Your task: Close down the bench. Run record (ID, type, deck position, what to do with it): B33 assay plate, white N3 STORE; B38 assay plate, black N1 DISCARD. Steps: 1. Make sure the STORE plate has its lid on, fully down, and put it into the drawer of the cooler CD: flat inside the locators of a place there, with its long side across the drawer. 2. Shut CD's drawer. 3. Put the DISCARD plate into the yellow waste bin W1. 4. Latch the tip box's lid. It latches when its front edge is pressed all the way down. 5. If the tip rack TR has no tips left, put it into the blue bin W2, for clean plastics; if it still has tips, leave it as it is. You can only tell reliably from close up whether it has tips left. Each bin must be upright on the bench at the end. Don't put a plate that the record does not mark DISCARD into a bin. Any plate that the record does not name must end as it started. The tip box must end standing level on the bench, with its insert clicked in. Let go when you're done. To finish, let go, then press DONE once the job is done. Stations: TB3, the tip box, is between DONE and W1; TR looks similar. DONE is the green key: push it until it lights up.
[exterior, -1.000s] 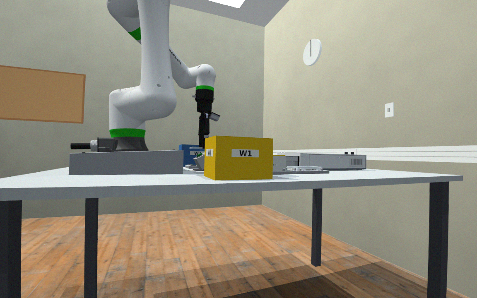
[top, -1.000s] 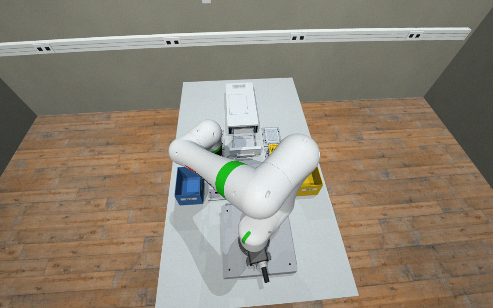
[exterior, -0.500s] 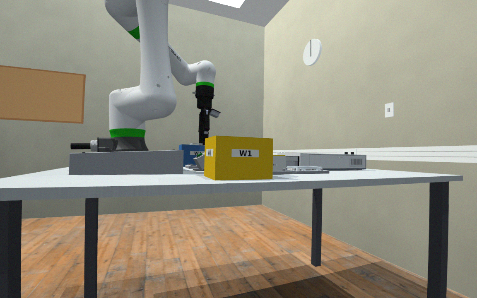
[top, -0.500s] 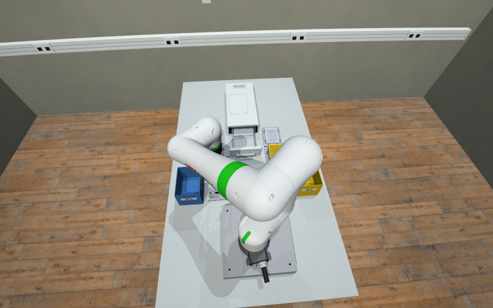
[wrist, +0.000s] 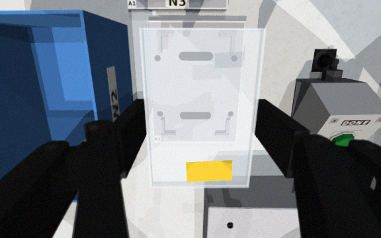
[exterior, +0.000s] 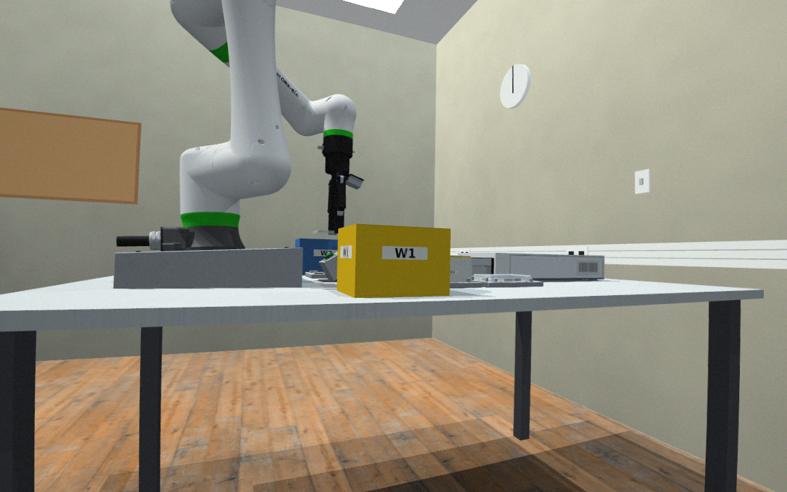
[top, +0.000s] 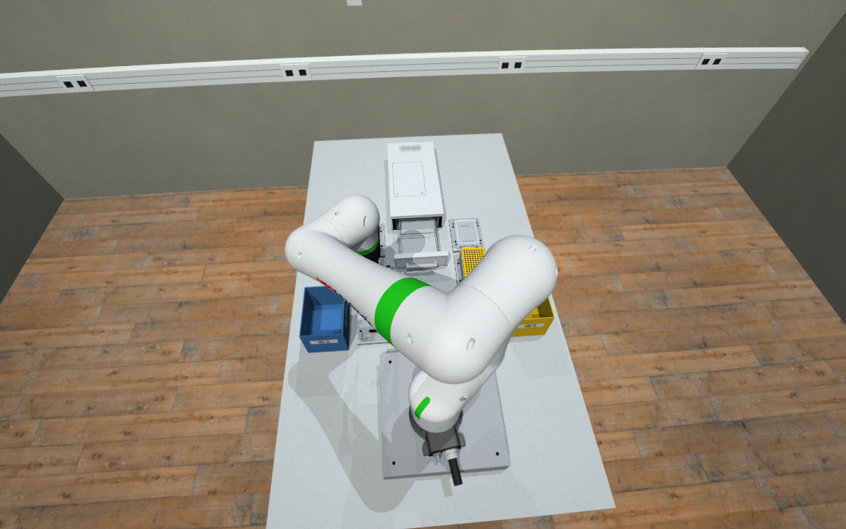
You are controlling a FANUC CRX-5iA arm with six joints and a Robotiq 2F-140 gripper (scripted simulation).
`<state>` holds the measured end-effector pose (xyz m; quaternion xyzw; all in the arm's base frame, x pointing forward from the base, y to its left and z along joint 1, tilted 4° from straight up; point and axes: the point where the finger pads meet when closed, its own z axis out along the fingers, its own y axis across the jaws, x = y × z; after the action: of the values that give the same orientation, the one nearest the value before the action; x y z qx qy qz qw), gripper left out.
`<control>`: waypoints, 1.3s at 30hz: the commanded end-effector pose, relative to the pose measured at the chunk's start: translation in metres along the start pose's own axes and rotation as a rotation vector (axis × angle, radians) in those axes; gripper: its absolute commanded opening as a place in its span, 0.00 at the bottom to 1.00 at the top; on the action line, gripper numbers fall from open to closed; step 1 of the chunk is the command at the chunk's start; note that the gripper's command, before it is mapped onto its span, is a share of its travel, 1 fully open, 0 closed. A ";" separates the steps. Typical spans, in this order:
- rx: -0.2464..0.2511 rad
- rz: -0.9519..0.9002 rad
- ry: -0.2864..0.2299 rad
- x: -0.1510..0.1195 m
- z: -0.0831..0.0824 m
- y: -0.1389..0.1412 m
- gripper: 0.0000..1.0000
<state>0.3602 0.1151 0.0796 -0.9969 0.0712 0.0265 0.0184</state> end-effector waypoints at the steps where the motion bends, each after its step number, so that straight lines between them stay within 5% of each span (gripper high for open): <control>1: 0.000 0.000 0.001 0.000 -0.005 0.000 0.10; 11: 0.000 0.000 0.001 0.000 -0.007 0.000 0.10; 39: 0.000 0.000 0.001 0.064 -0.007 -0.008 0.10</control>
<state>0.4168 0.1141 0.0833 -0.9969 0.0713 0.0259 0.0185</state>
